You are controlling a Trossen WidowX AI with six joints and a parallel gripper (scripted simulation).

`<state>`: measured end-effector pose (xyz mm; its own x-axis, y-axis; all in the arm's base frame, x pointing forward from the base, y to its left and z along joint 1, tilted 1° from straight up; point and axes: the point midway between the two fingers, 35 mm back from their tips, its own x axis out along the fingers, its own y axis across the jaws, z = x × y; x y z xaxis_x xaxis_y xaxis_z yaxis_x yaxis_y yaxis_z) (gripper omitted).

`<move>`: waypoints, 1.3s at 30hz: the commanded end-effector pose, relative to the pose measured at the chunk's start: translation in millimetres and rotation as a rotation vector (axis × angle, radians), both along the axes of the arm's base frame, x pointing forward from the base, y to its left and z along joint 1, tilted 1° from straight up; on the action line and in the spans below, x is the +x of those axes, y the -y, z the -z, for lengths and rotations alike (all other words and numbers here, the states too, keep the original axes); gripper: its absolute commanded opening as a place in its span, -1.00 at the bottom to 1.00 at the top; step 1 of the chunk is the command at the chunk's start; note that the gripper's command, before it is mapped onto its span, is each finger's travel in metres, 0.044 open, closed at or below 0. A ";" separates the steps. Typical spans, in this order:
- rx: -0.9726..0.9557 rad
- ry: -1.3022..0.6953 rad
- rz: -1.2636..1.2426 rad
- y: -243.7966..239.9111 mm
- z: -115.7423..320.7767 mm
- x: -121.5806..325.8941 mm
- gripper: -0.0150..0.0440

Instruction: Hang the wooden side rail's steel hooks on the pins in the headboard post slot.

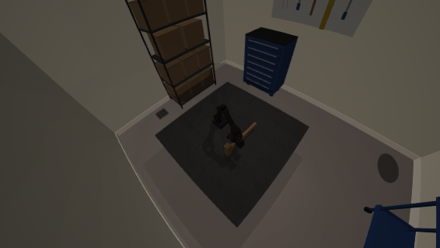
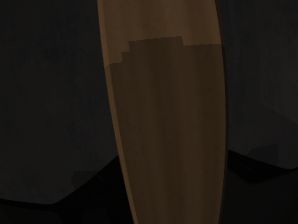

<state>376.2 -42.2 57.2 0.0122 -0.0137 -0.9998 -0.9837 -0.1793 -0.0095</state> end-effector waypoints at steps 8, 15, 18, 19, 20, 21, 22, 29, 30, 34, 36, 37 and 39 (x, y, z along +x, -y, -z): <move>-0.005 0.008 -0.003 1.9 -4.0 2.5 -0.49; -0.005 0.008 -0.003 2.5 -3.9 3.3 -0.49; -0.005 0.008 -0.003 2.7 -4.2 3.5 -0.49; -0.005 0.008 -0.003 2.7 -4.2 3.6 -0.49; -0.005 0.008 -0.003 2.8 -4.2 3.7 -0.49; -0.005 0.008 -0.003 2.9 -4.1 3.7 -0.49; -0.005 0.008 -0.003 3.0 -4.0 3.7 -0.49; -0.005 0.008 -0.003 4.0 -3.2 3.2 -0.49; -0.005 0.008 -0.003 4.1 -3.1 3.2 -0.49; -0.005 0.008 -0.003 4.5 -2.7 3.3 -0.49; -0.005 0.008 -0.003 4.8 -2.5 3.2 -0.49; -0.005 0.008 -0.003 4.9 -2.4 3.1 -0.49; -0.005 0.008 -0.003 5.2 -2.1 2.9 -0.49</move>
<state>377.8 -45.8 58.3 0.0132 -0.0163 -0.9998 -0.9833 -0.1816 -0.0100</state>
